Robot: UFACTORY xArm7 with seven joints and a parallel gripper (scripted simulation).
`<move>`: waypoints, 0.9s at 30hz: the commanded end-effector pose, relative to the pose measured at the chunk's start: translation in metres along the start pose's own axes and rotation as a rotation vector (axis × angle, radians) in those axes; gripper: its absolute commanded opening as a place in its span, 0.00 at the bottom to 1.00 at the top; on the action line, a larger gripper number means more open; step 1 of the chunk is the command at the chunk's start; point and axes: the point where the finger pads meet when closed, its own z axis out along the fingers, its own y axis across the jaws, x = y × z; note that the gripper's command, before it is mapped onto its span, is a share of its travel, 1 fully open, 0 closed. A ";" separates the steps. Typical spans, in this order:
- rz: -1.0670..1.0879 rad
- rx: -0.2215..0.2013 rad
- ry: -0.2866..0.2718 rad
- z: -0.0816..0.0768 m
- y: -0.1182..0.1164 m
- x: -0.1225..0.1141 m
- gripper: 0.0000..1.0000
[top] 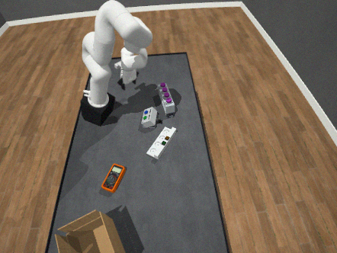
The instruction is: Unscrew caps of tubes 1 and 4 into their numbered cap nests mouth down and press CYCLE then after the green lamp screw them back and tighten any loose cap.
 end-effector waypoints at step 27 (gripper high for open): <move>-0.001 -0.003 0.002 -0.001 0.001 0.001 0.46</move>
